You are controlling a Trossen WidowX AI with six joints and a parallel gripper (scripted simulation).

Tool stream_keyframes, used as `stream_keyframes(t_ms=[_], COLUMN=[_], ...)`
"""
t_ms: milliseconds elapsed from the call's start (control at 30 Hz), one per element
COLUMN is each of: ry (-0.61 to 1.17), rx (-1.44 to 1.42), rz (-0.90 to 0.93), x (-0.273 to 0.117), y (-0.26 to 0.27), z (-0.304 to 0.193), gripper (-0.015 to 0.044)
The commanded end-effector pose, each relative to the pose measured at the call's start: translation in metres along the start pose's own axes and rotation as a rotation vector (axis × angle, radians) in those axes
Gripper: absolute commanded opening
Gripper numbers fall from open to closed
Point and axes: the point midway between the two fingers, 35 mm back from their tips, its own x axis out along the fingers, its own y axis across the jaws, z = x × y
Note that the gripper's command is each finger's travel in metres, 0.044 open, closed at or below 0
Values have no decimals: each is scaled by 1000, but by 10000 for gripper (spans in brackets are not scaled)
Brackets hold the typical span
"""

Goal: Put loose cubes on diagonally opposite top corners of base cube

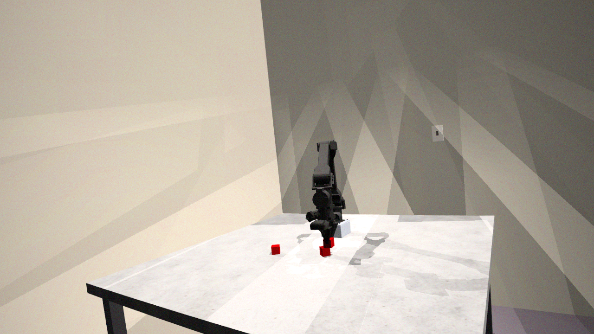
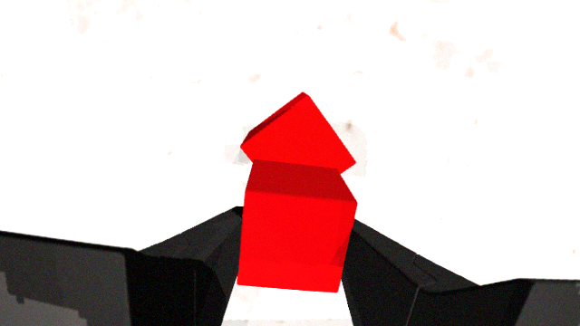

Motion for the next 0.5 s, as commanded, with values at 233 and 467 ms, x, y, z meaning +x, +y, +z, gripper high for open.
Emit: stream_keyframes(t_ms=[233,467], ry=[3,0], rx=[-1,0], rz=[0,0], x=[-2,-14], y=[0,0], z=[0,0], gripper=[205,205])
